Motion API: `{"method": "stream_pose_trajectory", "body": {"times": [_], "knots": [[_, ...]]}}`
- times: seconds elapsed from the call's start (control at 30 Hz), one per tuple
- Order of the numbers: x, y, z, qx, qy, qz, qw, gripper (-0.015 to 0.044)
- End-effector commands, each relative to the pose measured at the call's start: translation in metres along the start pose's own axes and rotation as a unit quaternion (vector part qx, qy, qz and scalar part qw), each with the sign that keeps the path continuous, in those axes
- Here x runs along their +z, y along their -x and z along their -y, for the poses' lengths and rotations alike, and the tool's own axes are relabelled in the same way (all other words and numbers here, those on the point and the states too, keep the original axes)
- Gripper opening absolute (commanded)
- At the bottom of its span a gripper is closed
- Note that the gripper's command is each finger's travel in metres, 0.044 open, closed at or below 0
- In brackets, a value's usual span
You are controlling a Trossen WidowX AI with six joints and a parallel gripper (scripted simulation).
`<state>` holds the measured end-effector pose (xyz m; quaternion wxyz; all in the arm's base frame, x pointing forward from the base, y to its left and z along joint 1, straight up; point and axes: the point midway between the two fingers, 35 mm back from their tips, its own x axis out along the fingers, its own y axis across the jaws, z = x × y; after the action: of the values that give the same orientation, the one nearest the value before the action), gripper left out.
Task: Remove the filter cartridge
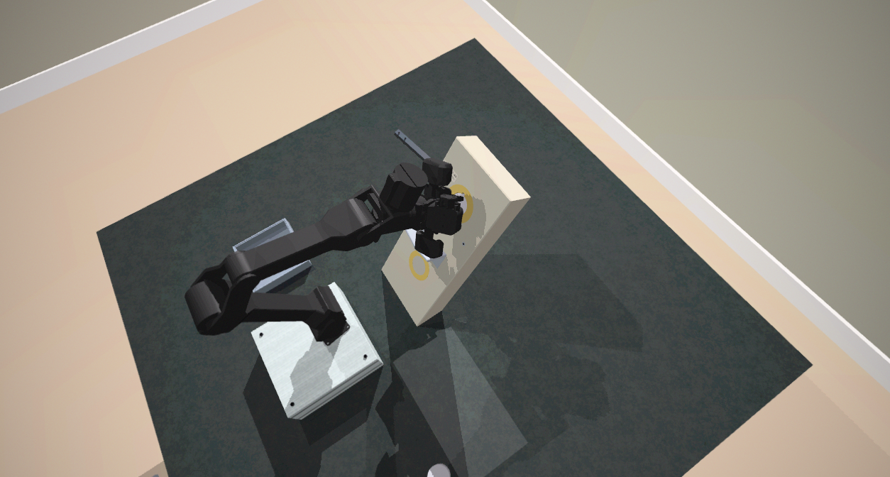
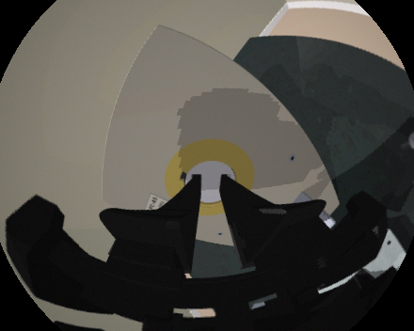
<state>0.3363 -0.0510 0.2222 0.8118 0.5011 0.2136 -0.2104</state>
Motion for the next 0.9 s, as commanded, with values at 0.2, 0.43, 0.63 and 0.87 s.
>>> {"method": "stream_pose_trajectory", "body": {"times": [0.2,0.43,0.63,0.87], "knots": [[0.000,-0.005,-0.001,0.002,-0.169,-0.001,0.986,0.0000],[0.000,-0.005,-0.001,0.002,-0.213,-0.001,0.977,0.0000],[0.001,0.019,-0.003,0.001,-0.205,-0.002,0.979,0.0000],[0.001,0.058,-0.002,0.000,-0.193,-0.002,0.981,0.0000]]}}
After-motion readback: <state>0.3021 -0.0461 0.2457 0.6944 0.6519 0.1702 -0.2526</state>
